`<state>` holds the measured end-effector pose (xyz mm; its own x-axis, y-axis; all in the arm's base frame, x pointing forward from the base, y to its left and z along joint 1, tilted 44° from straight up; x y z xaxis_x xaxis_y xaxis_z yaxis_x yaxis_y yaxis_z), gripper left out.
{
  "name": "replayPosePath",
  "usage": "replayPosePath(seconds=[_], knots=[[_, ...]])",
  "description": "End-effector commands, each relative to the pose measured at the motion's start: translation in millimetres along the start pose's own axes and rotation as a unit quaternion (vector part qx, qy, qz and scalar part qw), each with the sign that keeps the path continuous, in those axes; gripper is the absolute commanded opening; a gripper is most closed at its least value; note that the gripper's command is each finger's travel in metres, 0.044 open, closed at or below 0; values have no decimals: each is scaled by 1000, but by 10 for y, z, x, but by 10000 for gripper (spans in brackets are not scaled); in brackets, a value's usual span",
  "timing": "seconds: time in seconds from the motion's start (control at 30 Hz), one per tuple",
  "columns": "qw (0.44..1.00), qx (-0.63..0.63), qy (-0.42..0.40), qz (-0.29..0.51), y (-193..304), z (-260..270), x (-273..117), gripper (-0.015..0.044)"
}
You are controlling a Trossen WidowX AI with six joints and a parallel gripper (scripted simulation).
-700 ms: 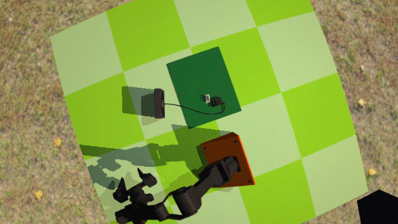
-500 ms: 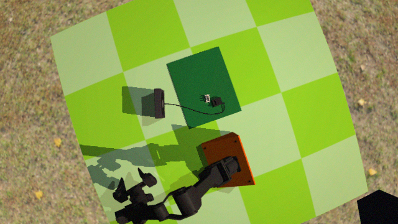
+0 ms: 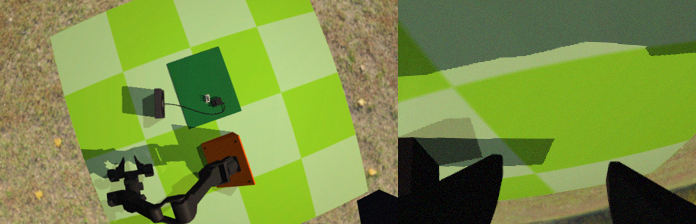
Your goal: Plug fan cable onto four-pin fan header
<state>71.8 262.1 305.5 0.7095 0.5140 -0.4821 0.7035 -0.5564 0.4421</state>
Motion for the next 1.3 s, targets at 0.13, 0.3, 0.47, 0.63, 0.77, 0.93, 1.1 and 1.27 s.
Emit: replayPosePath(seconds=[0.13,0.3,0.47,0.63,0.77,0.93,1.1,1.27], knots=[[986,153,-57,21,320,42,416,210],[956,274,-93,48,649,141,707,210],[907,396,-122,79,1025,298,962,210],[834,520,-142,115,1451,526,1173,210],[762,613,-151,145,1808,755,1291,210],[652,721,-152,182,2267,1106,1369,210],[577,774,-163,204,2521,1419,1405,210],[512,800,-222,219,2655,1934,1493,210]])
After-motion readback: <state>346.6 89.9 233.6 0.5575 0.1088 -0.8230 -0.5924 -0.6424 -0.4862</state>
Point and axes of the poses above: the point midway between the two fingers, 35 mm back from their tips, its own x axis out along the fingers, its own z axis across the jaws, y = z × x, the point moved 8 cm from there along -x, back along the fingers, and after that the axes turned 11 degrees about -x, right-handed, at the moved point
